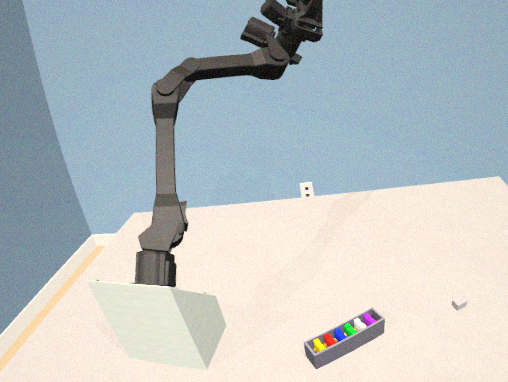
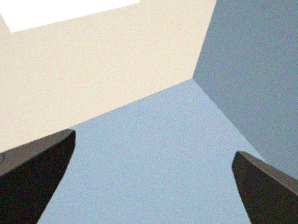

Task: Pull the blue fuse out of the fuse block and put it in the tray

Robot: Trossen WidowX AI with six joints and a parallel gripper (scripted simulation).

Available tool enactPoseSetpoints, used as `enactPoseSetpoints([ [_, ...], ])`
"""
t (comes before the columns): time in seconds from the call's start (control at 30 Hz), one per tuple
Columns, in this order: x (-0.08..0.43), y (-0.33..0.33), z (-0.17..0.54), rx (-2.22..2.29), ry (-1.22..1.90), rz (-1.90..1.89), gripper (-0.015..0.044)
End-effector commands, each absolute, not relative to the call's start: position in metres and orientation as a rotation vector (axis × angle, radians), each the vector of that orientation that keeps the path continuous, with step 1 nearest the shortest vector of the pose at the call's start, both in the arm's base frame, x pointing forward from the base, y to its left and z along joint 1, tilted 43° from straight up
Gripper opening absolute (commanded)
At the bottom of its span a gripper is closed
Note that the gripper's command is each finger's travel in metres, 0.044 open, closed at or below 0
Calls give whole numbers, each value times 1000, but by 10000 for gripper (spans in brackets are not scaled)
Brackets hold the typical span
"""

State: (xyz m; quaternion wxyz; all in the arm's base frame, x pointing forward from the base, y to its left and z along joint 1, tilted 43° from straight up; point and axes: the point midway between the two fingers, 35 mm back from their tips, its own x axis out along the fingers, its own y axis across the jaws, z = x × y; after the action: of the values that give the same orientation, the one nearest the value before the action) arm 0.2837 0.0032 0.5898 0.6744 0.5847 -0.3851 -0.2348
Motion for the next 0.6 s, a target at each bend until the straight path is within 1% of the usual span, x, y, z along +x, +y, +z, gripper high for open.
enactPoseSetpoints([
  [0.0,285,4,589,1306,-864,-525,374],
  [0.17,334,25,572,1083,-782,-450,242],
  [0.37,403,51,524,828,-589,-344,85],
  [0.4,414,54,513,793,-549,-327,74],
  [0.57,463,67,446,647,-324,-247,74],
])
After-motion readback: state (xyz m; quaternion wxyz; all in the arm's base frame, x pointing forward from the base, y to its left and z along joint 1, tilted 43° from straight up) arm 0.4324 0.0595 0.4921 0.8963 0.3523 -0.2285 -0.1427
